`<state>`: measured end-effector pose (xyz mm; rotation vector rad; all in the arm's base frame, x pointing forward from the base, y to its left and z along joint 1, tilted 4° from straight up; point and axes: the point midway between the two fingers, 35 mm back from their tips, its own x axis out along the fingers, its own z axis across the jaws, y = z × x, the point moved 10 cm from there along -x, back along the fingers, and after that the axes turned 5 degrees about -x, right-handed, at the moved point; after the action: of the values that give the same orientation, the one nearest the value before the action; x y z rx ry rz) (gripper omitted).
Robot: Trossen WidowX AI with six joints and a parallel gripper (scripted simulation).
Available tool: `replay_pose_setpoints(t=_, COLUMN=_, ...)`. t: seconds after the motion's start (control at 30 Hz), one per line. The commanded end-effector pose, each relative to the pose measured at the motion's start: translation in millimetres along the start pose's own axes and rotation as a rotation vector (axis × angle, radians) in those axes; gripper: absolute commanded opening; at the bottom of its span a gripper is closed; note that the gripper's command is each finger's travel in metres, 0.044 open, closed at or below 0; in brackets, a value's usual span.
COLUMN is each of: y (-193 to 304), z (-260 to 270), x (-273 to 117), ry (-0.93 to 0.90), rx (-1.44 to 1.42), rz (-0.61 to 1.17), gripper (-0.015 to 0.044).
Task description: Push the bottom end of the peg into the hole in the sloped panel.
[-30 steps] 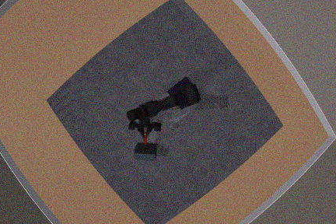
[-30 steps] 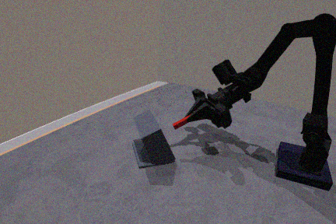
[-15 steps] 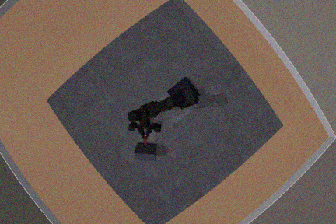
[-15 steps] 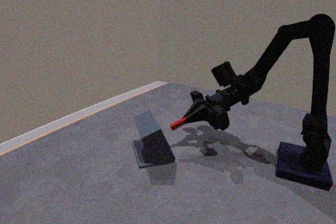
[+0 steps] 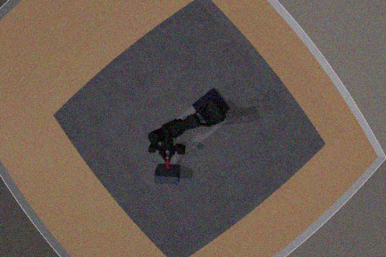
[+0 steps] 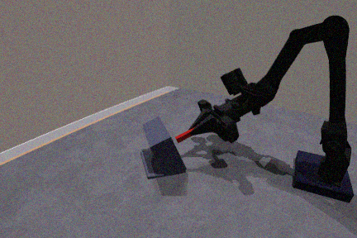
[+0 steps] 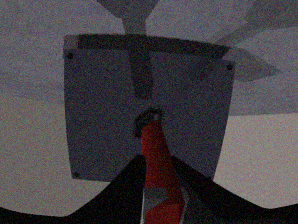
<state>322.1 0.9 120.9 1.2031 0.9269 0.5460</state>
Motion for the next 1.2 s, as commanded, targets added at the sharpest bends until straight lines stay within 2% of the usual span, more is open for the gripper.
replay_pose_setpoints(t=0.0, y=0.6, z=0.8, x=6.1, ry=-0.004, rx=-0.002, rz=0.002, gripper=0.0000)
replay_pose_setpoints(t=1.17, y=3.1, z=2.9, x=3.3, ry=0.000, rx=0.000, rz=0.000, gripper=0.0000)
